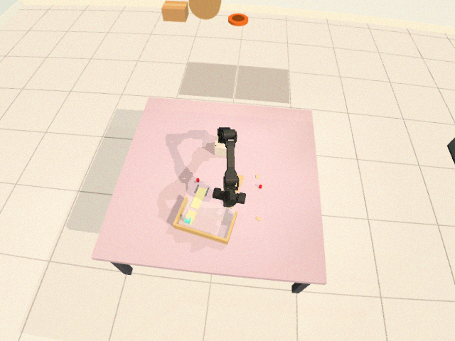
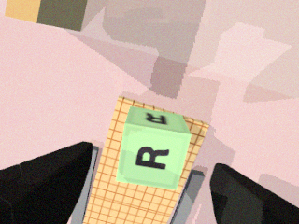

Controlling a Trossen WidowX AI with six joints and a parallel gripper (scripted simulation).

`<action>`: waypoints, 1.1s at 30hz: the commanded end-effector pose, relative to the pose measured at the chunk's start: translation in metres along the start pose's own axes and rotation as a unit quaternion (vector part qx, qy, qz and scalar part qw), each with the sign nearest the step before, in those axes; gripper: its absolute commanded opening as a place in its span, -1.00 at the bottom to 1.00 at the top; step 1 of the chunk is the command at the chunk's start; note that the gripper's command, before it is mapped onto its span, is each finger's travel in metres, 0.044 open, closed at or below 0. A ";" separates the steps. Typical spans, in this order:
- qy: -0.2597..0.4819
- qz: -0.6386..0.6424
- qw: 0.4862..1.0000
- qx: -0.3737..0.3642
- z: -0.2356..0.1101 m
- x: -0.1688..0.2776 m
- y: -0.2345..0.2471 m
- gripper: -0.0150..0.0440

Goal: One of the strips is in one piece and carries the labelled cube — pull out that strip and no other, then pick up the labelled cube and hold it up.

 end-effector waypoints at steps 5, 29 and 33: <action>0.006 -0.001 1.000 0.001 0.018 0.002 -0.001 0.36; 0.004 -0.002 1.000 0.002 0.034 0.002 -0.001 -0.02; 0.004 -0.002 1.000 0.002 0.034 0.002 -0.001 -0.11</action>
Point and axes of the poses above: the point midway between the two fingers, 35 mm back from their tips, its own z axis out along the fingers, its own y axis across the jaws, x = y × z, the point moved 8 cm from there along -z, back along the fingers, and after that the axes turned 7 degrees about z, right-handed, at the moved point
